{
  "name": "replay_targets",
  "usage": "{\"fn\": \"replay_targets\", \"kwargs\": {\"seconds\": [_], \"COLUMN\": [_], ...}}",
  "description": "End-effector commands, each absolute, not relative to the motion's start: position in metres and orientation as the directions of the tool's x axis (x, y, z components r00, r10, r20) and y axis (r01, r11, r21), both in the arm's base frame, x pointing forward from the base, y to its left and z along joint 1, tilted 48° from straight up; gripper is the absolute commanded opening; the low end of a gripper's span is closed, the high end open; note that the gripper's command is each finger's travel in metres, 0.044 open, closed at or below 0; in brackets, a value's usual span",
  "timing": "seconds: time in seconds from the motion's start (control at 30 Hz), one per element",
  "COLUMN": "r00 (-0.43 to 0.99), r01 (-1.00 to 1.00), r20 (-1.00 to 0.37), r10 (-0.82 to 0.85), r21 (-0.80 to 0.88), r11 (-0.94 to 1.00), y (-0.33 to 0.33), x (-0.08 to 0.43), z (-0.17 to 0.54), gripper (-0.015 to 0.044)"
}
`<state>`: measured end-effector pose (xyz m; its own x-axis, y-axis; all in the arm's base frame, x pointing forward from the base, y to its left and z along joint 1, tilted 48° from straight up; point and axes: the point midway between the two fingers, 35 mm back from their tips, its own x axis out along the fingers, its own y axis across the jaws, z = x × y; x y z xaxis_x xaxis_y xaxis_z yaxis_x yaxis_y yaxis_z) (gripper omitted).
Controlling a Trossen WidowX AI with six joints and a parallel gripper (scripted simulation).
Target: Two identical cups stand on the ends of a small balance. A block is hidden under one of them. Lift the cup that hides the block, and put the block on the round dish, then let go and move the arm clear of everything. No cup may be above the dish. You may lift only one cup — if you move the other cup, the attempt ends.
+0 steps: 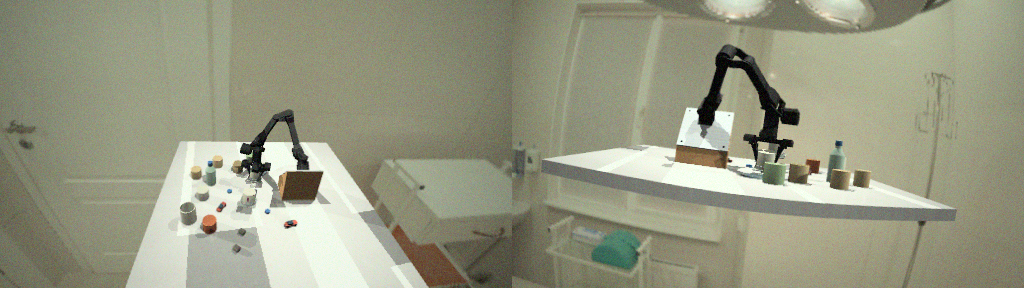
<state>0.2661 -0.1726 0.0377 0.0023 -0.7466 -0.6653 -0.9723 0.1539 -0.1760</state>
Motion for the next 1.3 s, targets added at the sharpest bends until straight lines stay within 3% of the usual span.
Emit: {"fn": "replay_targets", "kwargs": {"seconds": [0.0,0.07,1.27], "r00": [0.010,0.010,0.010], "r01": [-0.971,-0.971,-0.971], "r20": [-0.669,-0.670,-0.681], "r10": [-0.743,-0.742,-0.732], "r21": [-0.185,-0.185,-0.183], "r11": [0.153,0.153,0.156], "y": [-0.168,-0.166,-0.132], "x": [0.269,0.270,0.276], "z": [0.041,0.042,0.068], "gripper": [0.0045,0.0000,0.0000]}}
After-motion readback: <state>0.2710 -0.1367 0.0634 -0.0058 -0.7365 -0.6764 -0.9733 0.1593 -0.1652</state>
